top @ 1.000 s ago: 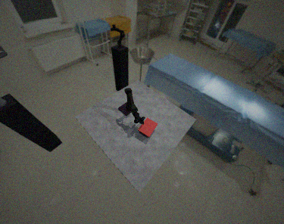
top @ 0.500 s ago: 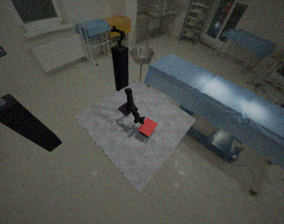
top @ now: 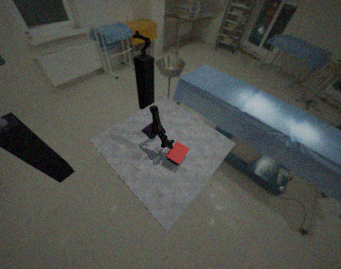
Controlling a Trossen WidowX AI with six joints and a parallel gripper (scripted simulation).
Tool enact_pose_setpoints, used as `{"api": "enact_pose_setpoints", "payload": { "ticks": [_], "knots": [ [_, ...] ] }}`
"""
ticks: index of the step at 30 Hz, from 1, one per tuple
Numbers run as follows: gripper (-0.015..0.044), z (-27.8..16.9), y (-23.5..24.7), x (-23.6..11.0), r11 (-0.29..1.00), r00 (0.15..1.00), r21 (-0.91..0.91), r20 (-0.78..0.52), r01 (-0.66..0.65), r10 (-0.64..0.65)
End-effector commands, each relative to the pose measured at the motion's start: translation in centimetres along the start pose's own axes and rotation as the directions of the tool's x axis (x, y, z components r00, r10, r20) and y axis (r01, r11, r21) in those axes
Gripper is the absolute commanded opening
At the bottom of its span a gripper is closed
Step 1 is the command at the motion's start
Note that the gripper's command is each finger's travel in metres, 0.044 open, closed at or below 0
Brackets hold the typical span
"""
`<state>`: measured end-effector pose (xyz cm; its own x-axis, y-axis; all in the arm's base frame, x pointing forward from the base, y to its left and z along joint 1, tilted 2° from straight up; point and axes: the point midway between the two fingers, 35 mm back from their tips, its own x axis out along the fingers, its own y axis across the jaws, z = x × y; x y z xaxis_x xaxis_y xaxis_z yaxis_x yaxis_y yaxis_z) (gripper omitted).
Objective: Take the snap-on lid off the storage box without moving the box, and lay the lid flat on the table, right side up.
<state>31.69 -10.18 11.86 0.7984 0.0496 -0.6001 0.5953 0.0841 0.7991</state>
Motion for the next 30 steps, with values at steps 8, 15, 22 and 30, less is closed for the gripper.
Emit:
{"api": "enact_pose_setpoints", "payload": {
  "ticks": [8, 15, 22, 30],
  "knots": [
    [0.0000, -0.01, 0.26, -0.25, 1.000, 1.000, -0.001, 0.000, -0.001, 0.001],
    [0.0000, -0.01, 0.36, -0.35, 1.000, 1.000, -0.001, 0.000, -0.001, 0.001],
    [0.0000, 0.00, 0.46, -0.45, 1.000, 1.000, -0.001, 0.000, -0.001, 0.001],
    [0.0000, 0.01, 0.57, -0.57, 1.000, 1.000, -0.001, 0.000, -0.001, 0.001]
  ]
}}
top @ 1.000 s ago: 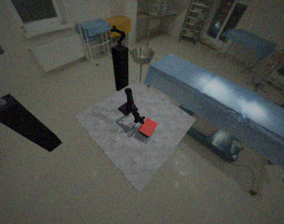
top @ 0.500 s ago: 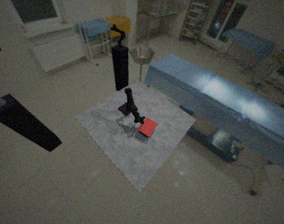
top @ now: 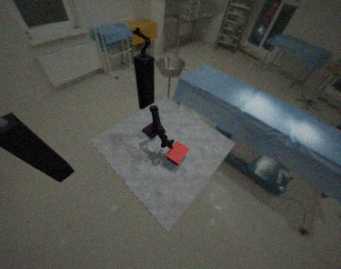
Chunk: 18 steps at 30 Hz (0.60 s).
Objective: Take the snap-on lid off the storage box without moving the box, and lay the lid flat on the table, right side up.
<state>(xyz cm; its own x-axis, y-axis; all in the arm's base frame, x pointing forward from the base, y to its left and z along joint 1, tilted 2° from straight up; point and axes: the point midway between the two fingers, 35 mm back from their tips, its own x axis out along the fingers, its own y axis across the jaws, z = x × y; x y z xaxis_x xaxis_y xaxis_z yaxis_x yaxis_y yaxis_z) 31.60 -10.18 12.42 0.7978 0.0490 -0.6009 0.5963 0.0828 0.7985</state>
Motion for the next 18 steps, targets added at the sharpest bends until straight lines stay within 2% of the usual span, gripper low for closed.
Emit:
{"api": "enact_pose_setpoints", "payload": {
  "ticks": [1, 18],
  "knots": [
    [0.0000, 0.00, 0.19, -0.17, 1.000, 1.000, -0.002, -0.001, -0.002, 0.002],
    [0.0000, 0.01, 0.44, -0.40, 1.000, 1.000, -0.002, -0.001, -0.002, 0.002]
  ]
}}
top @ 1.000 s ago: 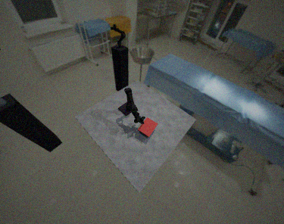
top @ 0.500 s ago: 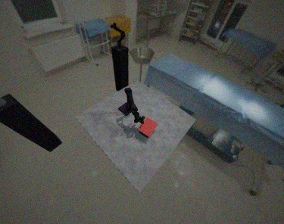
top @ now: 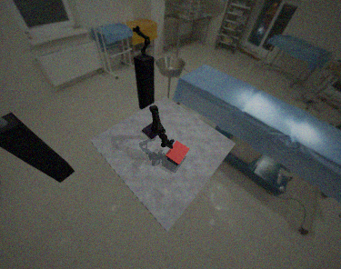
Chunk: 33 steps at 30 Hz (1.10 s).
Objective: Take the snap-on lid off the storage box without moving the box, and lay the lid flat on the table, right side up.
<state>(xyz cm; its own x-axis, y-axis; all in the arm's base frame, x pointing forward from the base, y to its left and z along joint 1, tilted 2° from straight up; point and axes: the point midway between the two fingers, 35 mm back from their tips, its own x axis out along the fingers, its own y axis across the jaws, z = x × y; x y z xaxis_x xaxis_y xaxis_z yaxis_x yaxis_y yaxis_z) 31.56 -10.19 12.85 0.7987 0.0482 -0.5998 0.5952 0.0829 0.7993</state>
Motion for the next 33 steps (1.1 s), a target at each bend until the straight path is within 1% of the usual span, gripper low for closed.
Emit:
{"api": "enact_pose_setpoints", "payload": {
  "ticks": [1, 33],
  "knots": [
    [0.0000, 0.01, 0.15, -0.13, 1.000, 1.000, -0.002, -0.002, -0.001, 0.001],
    [0.0000, 0.02, 0.29, 0.04, 1.000, 1.000, 0.000, 0.000, -0.001, 0.001]
  ]
}}
